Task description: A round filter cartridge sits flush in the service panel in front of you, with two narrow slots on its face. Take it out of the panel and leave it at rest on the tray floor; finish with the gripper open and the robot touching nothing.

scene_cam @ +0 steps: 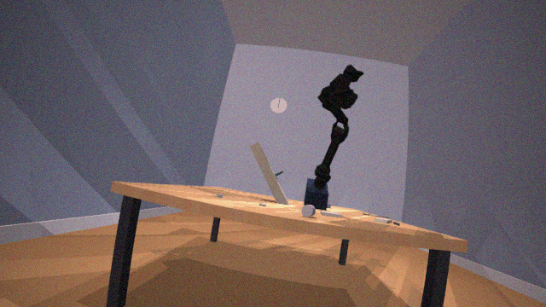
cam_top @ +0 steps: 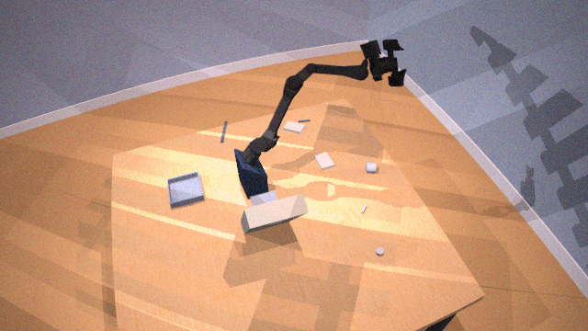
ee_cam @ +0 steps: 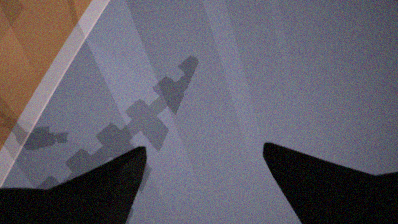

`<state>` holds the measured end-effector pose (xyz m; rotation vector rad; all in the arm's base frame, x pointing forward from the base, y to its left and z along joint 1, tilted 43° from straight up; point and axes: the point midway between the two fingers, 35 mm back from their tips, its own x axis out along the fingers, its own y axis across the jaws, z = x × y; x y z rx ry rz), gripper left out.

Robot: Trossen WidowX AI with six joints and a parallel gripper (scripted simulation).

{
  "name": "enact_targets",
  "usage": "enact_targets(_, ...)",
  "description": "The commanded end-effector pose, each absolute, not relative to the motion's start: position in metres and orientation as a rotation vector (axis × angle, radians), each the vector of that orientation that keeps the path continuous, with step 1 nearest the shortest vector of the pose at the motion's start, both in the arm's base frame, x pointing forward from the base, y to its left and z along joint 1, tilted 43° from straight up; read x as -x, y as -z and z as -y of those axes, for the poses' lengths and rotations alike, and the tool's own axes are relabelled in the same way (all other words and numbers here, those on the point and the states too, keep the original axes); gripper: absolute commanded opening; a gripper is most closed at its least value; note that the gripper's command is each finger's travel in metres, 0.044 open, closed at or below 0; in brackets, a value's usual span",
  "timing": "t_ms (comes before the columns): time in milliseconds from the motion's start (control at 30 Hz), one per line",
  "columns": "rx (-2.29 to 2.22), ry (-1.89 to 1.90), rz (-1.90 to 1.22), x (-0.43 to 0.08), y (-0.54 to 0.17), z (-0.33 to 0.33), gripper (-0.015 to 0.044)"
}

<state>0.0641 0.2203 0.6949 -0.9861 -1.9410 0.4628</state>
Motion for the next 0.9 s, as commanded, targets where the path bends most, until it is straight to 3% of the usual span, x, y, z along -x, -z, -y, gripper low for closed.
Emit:
enact_targets(0, 0.988, -0.465, 1.937, -0.065, -0.694, -0.221, 0.0374)
enact_targets(333, 1.128, -0.593, 1.612, -0.159, -0.643, -0.229, 0.0111)
enact_targets(633, 1.189, -0.734, 1.099, -0.286, -0.547, -0.196, 0.0105)
enact_targets(867, 1.107, -0.767, 0.701, -0.353, -0.465, -0.134, 0.0105)
